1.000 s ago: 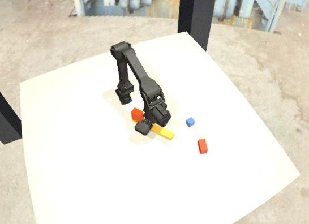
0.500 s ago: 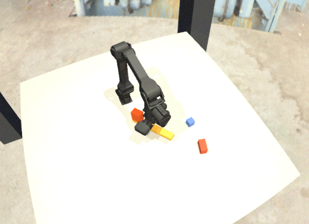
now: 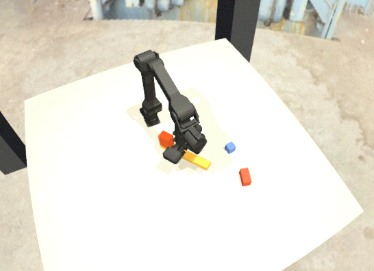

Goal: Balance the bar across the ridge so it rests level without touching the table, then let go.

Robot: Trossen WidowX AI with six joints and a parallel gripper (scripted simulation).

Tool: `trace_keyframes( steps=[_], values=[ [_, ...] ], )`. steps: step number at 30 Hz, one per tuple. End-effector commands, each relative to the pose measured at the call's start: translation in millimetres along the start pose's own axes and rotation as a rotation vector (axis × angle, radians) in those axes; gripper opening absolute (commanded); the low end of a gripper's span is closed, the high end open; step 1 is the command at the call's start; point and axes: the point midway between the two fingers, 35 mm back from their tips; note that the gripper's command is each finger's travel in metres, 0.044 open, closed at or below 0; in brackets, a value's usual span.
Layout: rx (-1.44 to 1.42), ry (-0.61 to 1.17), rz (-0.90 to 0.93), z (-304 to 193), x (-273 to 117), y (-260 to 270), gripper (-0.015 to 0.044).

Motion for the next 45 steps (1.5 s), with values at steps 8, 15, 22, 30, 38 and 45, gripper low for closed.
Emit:
trace_keyframes(
  steps=[8,15,22,30,38,45],
  values=[
    [-0.001,0.001,-0.001,-0.2,1.9,-0.2,0.0000],
    [-0.001,0.001,-0.001,-0.3,2.5,-0.2,0.0000],
    [-0.001,0.001,-0.001,-0.3,3.2,-0.2,0.0000],
    [-0.001,0.001,-0.001,-0.3,3.8,-0.1,0.0000],
    [-0.001,0.001,-0.001,-0.2,4.5,-0.1,0.0000],
    [-0.001,0.001,-0.001,-0.2,5.0,-0.1,0.0000]
  ],
)
Point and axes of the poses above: the point midway between the two fingers, 35 mm back from their tips, its own x axis out along the fingers, its own y axis across the jaws, z = x × y, and after that the axes turned 9 degrees about x, right-handed
